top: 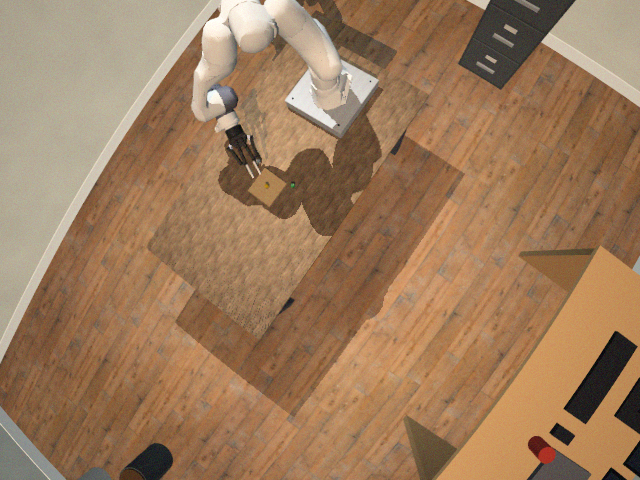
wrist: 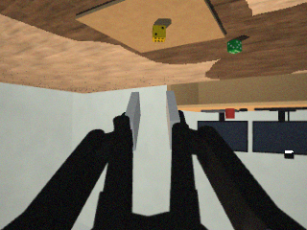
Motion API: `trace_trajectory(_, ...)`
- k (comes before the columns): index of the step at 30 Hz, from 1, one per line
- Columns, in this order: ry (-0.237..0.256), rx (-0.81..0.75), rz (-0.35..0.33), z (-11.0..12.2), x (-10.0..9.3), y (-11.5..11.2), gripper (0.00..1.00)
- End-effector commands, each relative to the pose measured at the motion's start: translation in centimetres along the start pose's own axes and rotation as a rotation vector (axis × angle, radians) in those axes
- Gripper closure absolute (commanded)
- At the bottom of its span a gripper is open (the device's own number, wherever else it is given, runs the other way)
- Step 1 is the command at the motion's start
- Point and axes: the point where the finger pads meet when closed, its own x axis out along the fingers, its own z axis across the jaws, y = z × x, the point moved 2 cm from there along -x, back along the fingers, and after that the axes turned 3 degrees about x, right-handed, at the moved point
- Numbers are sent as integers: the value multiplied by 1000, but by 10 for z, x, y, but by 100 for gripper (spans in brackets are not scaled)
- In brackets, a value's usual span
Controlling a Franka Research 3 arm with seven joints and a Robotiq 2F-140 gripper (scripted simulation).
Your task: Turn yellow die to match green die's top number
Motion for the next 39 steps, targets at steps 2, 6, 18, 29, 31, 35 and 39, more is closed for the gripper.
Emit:
trace_trajectory(2, -9, 33, 4, 4, 1, -1, 81)
trace_trajectory(6, -7, 32, 34, 4, 2, -4, 81)
trace_trajectory(18, 22, 22, 366, 1, 17, -34, 81)
trace_trajectory(29, 7, 32, 554, 6, 26, -47, 81)
trace_trajectory(31, 7, 32, 587, 6, 27, -50, 81)
trace_trajectory(35, 11, 31, 648, 6, 30, -55, 81)
trace_trajectory(39, 14, 30, 662, 6, 31, -56, 81)
